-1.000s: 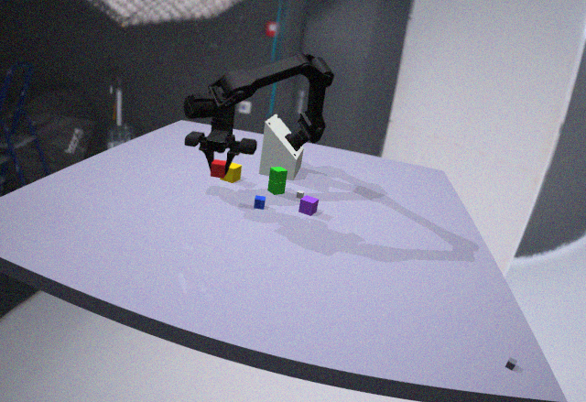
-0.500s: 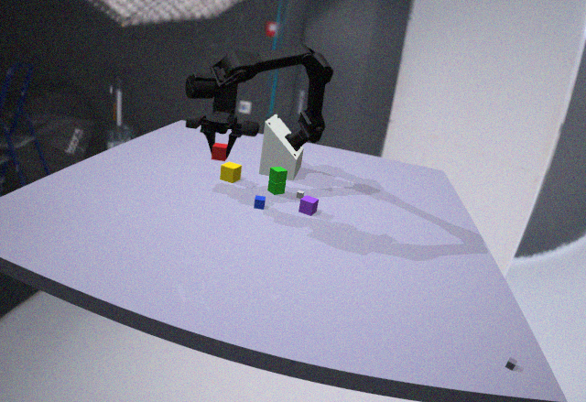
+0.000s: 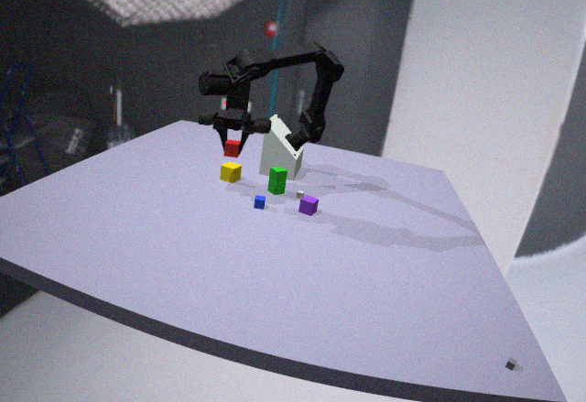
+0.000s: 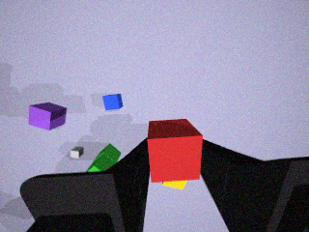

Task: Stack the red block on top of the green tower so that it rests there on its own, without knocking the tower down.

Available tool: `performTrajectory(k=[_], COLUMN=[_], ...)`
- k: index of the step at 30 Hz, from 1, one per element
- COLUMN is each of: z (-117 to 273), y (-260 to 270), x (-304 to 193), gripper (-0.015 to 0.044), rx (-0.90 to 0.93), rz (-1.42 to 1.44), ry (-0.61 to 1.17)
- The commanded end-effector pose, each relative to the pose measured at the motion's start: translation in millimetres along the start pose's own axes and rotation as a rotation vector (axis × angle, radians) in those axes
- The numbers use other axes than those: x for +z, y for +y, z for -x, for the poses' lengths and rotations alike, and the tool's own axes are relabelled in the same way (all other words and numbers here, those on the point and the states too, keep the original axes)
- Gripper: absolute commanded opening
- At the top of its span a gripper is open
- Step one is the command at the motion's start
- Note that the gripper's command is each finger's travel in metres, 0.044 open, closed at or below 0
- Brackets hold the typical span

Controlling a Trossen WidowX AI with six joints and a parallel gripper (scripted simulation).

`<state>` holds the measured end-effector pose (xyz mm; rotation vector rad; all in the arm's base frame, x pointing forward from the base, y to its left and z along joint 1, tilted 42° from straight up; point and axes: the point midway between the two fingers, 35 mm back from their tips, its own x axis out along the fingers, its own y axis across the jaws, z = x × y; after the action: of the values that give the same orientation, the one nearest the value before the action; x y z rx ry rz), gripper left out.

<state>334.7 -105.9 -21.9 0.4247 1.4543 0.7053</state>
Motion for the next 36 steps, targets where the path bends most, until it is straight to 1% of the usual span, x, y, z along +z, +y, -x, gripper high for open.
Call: performTrajectory(k=[1,18,36], z=[4,5,-8], y=[15,74,125], x=[-8,-49,-98], gripper=[0.0,0.0,0.0], rx=[-0.005,-0.001,0.002], rz=[-0.002,-0.004,-0.007], ry=[-0.003,0.0,0.002])
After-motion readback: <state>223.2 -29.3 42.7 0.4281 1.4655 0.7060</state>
